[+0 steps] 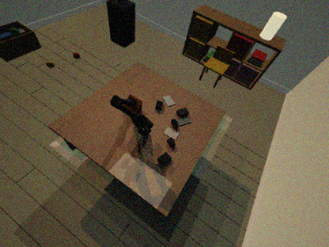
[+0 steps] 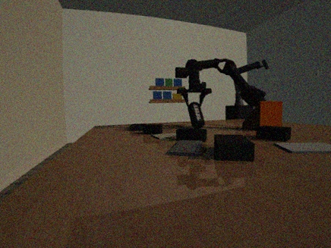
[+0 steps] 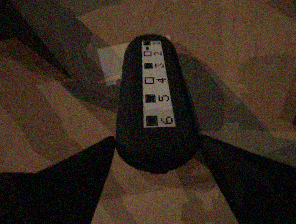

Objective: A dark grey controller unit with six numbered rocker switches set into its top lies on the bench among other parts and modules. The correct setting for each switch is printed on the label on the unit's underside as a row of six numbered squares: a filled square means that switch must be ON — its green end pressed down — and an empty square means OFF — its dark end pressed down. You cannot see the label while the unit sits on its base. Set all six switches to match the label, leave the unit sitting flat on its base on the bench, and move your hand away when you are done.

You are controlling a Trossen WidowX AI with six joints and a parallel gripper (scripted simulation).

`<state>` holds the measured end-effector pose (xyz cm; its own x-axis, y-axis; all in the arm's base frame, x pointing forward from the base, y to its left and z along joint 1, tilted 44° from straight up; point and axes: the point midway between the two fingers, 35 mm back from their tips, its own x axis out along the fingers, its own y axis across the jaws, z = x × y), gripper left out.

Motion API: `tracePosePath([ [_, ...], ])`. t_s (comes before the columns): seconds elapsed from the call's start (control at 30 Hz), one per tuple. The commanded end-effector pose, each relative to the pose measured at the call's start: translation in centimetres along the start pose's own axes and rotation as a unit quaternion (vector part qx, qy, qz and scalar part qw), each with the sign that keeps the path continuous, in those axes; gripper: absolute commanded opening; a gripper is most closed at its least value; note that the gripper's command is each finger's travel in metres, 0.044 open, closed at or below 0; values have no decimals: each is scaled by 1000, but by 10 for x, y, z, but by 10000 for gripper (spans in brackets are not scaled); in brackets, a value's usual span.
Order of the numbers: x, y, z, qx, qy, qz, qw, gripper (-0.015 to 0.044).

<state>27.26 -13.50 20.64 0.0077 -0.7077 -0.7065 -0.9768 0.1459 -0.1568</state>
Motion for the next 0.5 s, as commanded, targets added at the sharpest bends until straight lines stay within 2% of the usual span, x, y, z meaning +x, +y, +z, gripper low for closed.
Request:
tracePosePath([
  [0.0,1,-1,8,-3,-5,4,1000,336],
  [0.47,-3,-1,19,-3,-5,4,1000,338],
])
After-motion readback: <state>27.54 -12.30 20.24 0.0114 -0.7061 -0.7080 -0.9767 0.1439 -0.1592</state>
